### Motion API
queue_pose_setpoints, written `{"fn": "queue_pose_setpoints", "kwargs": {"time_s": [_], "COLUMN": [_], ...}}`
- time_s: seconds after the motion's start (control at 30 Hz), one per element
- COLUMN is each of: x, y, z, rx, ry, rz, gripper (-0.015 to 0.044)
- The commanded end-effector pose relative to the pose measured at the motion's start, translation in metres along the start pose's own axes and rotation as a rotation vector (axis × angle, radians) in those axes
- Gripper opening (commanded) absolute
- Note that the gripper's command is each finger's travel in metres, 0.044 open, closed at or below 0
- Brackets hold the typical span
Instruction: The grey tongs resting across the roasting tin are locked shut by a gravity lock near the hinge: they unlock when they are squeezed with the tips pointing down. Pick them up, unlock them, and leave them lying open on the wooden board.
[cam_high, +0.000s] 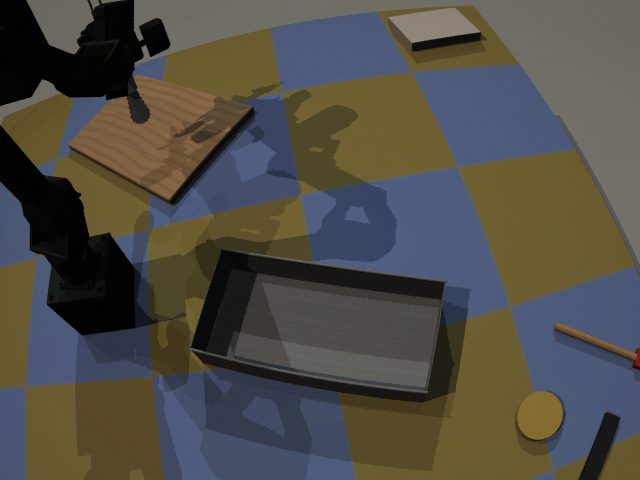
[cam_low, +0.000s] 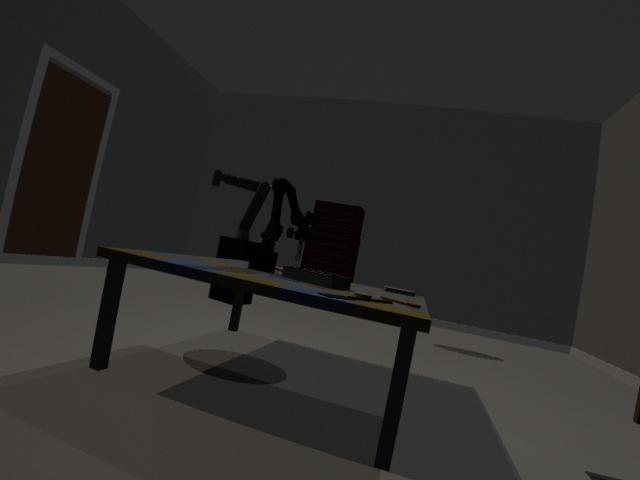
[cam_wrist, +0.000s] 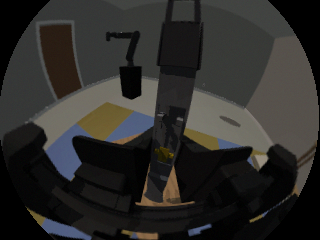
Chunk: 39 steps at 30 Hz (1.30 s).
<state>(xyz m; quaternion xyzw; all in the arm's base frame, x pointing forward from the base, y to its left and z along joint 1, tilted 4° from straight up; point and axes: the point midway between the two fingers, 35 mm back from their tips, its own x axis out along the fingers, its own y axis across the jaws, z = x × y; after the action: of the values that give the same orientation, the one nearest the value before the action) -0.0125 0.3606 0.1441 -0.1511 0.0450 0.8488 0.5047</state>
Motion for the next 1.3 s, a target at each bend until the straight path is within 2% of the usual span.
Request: {"fn": "queue_pose_setpoints", "kwargs": {"time_s": [0.0,0.6,1.27], "x": [0.0,0.002,0.039], "y": [0.001,-0.001,-0.015], "z": [0.002,0.002,-0.006], "rx": [0.0,0.005,0.095], "ry": [-0.008,0.005,0.278], "rz": [0.005,0.004,-0.011], "gripper": [-0.015,-0.015,-0.015]}}
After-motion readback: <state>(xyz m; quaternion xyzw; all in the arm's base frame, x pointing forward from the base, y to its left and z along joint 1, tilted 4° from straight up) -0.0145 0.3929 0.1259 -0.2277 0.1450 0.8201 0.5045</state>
